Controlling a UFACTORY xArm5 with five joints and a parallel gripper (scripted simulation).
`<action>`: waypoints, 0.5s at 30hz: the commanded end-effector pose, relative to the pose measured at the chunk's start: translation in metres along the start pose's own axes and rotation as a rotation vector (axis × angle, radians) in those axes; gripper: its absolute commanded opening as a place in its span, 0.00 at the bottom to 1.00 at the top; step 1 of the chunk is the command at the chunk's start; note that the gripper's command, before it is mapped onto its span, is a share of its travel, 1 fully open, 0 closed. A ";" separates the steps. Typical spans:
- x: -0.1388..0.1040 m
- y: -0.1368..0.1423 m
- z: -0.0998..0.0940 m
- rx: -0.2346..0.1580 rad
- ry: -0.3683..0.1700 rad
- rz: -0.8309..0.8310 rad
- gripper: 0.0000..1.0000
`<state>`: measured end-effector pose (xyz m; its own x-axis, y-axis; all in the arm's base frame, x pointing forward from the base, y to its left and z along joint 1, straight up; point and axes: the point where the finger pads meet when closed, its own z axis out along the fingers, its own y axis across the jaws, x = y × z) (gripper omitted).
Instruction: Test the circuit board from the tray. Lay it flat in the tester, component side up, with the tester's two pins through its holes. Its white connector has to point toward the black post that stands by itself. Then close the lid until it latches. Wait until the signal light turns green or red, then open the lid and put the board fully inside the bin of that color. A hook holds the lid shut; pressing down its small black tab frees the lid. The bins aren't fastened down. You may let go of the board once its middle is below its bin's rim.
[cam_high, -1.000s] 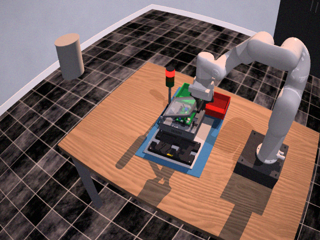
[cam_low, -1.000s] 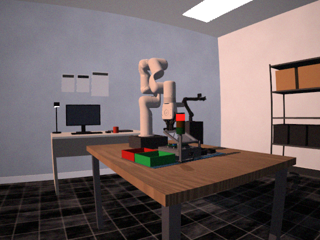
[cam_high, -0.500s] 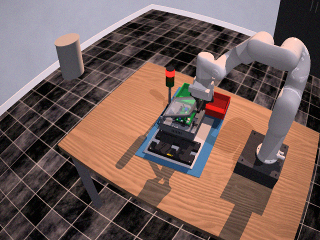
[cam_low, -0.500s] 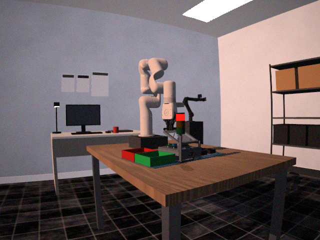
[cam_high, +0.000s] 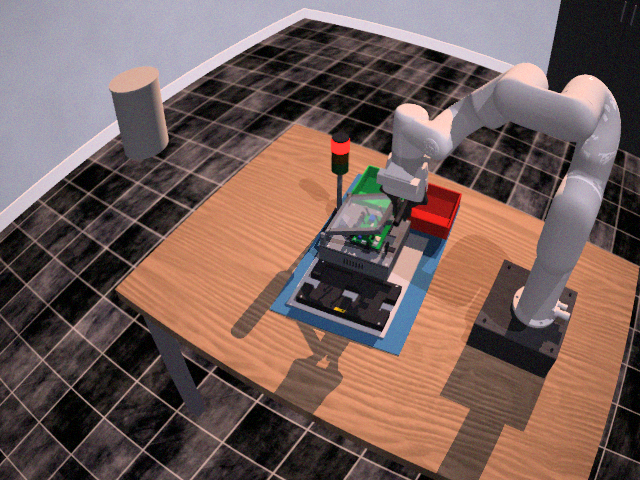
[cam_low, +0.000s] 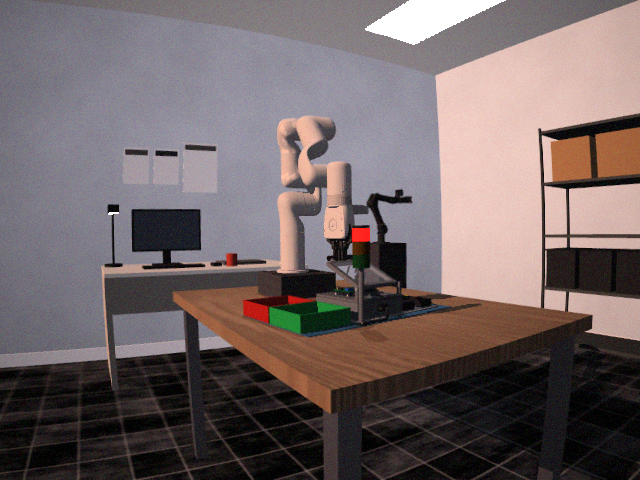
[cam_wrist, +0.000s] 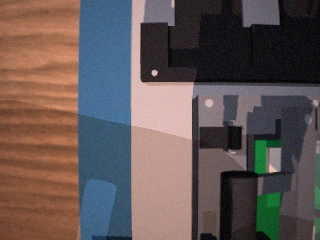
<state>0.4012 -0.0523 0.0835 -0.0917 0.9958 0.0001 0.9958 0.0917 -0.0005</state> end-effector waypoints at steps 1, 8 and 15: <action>0.000 0.001 -0.001 -0.004 -0.001 0.000 0.00; 0.000 0.001 -0.001 -0.004 -0.001 0.000 0.00; 0.000 0.005 -0.008 -0.004 -0.001 0.000 0.00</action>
<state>0.4020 -0.0522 0.0855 -0.0915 0.9958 0.0004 0.9958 0.0915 -0.0018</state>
